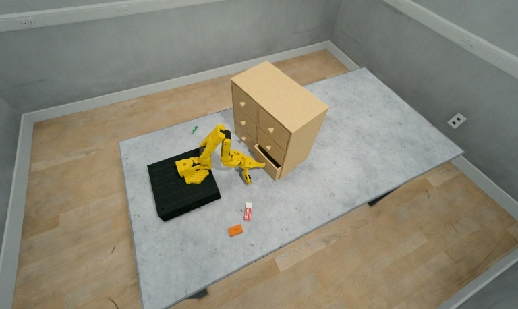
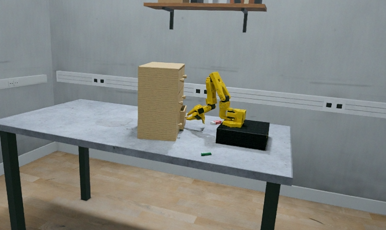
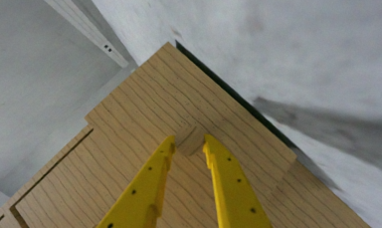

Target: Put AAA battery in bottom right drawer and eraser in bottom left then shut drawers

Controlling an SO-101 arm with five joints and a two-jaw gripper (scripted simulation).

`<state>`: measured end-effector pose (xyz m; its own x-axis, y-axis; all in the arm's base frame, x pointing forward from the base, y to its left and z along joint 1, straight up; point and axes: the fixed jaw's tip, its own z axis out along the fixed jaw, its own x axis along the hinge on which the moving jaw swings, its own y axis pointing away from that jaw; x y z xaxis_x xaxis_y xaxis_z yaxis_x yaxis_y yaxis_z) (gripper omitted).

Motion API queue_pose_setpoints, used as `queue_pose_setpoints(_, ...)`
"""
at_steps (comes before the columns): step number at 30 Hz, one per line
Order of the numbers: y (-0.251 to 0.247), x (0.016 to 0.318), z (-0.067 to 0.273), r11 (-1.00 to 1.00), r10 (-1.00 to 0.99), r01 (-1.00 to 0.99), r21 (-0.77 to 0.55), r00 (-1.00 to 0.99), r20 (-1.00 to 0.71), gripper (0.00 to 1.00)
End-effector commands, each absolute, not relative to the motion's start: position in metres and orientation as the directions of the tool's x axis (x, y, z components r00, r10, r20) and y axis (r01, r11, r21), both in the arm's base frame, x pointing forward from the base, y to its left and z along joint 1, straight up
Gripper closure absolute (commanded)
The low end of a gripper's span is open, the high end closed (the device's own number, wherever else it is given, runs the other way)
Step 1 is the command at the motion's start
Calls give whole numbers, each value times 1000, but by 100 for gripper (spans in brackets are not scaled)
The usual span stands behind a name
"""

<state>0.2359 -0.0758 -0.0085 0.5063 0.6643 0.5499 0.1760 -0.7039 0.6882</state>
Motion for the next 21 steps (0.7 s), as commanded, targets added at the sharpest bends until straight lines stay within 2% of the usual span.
queue_pose_setpoints(1, -81, 231, -9, -711, 647, 151, 687, 523, 555, 100)
queue_pose_setpoints(21, -83, 224, -8, -713, 638, 139, 687, 534, 555, 100)
